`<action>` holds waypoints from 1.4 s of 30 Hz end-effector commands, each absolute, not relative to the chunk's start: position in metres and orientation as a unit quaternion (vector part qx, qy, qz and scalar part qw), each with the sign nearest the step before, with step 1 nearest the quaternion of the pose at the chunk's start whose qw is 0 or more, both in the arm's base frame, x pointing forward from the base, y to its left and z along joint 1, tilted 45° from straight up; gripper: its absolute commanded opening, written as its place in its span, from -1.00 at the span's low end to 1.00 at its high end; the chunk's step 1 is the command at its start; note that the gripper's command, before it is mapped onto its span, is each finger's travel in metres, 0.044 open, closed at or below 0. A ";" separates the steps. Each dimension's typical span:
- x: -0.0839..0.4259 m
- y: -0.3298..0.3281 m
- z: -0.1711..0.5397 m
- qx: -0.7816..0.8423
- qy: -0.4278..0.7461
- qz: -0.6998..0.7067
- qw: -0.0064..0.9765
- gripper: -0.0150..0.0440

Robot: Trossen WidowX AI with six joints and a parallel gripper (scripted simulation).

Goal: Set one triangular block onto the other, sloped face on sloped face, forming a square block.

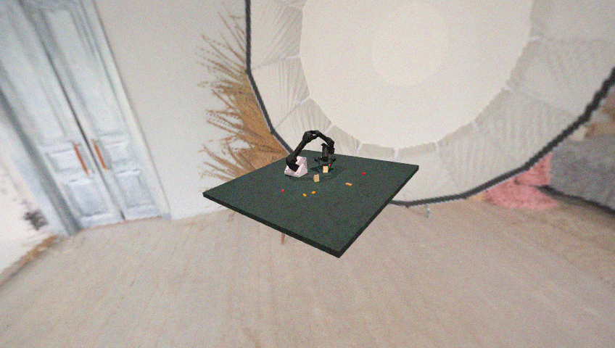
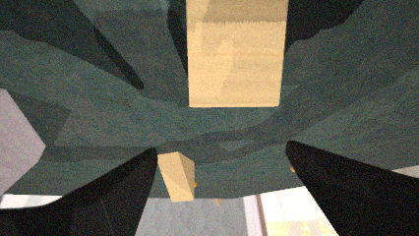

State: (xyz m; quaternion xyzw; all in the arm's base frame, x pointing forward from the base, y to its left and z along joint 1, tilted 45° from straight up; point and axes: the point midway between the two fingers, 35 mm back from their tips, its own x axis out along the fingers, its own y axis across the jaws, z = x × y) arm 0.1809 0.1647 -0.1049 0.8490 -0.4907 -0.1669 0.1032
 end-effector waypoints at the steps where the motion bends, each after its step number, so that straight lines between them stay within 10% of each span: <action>1: 0.176 0.194 -0.075 0.860 -0.463 -0.191 0.093 1.00; 19: 0.111 0.248 -0.131 0.875 -0.429 -0.212 0.077 1.00; 42: 0.160 0.163 -0.157 0.845 -0.494 -0.188 0.077 1.00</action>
